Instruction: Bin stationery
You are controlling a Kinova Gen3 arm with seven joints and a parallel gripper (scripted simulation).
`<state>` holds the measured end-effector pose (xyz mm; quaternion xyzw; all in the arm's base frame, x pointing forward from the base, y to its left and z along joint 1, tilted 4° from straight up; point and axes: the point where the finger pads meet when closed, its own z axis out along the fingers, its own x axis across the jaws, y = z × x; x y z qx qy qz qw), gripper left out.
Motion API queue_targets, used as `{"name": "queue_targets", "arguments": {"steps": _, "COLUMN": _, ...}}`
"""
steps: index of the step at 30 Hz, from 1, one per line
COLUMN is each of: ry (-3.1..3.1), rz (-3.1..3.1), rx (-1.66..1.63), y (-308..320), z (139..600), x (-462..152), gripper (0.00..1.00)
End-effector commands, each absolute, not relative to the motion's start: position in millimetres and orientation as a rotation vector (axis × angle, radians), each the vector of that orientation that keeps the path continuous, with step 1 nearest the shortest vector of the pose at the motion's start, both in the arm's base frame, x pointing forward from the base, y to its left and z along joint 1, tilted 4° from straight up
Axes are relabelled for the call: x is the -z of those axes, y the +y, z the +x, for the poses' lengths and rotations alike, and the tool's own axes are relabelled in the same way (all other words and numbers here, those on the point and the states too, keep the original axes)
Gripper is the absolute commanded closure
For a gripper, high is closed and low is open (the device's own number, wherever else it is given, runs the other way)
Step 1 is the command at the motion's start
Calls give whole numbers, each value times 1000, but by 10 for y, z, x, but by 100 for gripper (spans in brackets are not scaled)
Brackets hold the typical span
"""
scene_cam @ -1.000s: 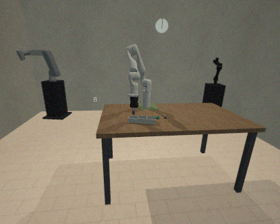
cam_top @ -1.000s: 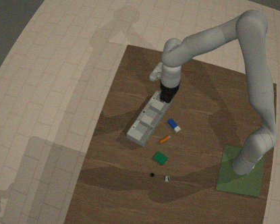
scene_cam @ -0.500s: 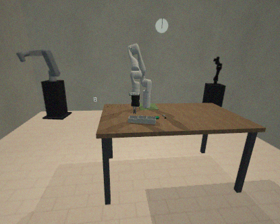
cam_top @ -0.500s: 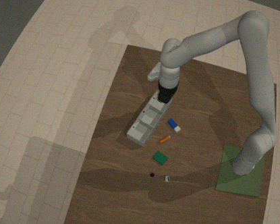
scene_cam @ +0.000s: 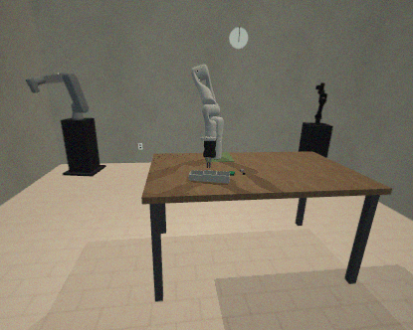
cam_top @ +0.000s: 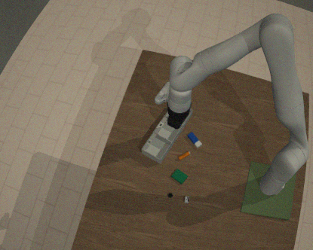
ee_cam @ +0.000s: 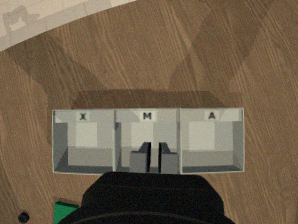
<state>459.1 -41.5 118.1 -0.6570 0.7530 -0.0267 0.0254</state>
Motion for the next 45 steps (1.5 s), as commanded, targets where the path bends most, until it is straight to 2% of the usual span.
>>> {"name": "queue_targets", "arguments": {"steps": 1, "ry": 2317, "rz": -2043, "rx": 83, "y": -362, "z": 4601, "x": -1184, "gripper": 69}}
{"name": "queue_targets", "arguments": {"steps": 27, "ry": 2317, "rz": -2043, "rx": 83, "y": -365, "z": 4645, "x": -599, "gripper": 69}}
{"name": "queue_targets", "arguments": {"steps": 45, "ry": 2317, "rz": -2043, "rx": 83, "y": -366, "z": 4645, "x": -593, "gripper": 69}}
